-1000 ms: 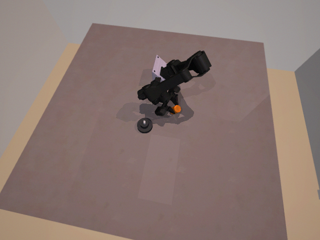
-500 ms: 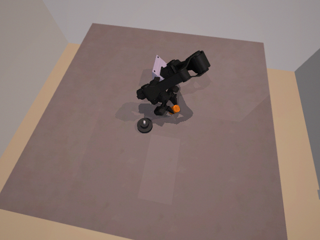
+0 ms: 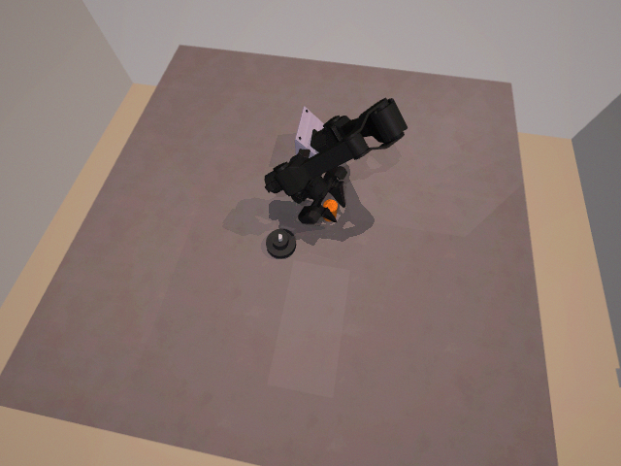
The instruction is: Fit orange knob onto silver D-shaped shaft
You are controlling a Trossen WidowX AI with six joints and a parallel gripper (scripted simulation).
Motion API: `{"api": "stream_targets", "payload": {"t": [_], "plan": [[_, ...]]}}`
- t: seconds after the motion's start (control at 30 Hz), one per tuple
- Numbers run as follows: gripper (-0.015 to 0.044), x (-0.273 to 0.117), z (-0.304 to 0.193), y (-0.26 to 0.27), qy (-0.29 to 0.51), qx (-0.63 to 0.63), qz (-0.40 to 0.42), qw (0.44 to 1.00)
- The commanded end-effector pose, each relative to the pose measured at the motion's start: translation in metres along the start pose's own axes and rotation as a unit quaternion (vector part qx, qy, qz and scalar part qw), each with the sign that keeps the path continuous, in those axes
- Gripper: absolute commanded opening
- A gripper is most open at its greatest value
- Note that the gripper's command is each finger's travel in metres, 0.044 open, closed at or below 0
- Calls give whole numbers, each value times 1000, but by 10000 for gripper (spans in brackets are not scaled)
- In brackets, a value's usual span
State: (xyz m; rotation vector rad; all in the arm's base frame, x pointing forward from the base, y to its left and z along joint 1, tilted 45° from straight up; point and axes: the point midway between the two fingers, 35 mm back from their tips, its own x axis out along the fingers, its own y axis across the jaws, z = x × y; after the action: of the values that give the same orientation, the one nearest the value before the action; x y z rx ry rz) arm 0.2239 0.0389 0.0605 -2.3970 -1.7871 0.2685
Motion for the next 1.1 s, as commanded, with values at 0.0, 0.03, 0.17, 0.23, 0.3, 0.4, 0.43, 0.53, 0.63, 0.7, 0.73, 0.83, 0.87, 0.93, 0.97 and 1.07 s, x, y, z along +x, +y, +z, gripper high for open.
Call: {"api": "stream_targets", "payload": {"t": [0.0, 0.03, 0.17, 0.23, 0.3, 0.4, 0.43, 0.53, 0.63, 0.7, 0.73, 0.83, 0.87, 0.93, 0.97, 1.07], "plan": [[260, 0, 0, 0, 0, 0, 0, 1000], [260, 0, 0, 0, 0, 0, 0, 1000], [260, 0, 0, 0, 0, 0, 0, 1000], [260, 0, 0, 0, 0, 0, 0, 1000], [260, 0, 0, 0, 0, 0, 0, 1000], [260, 0, 0, 0, 0, 0, 0, 1000], [260, 0, 0, 0, 0, 0, 0, 1000], [312, 0, 0, 0, 0, 0, 0, 1000], [391, 0, 0, 0, 0, 0, 0, 1000], [440, 0, 0, 0, 0, 0, 0, 1000], [440, 0, 0, 0, 0, 0, 0, 1000], [440, 0, 0, 0, 0, 0, 0, 1000], [440, 0, 0, 0, 0, 0, 0, 1000], [440, 0, 0, 0, 0, 0, 0, 1000], [440, 0, 0, 0, 0, 0, 0, 1000], [440, -1, -1, -2, -8, -1, -9, 1000]]}}
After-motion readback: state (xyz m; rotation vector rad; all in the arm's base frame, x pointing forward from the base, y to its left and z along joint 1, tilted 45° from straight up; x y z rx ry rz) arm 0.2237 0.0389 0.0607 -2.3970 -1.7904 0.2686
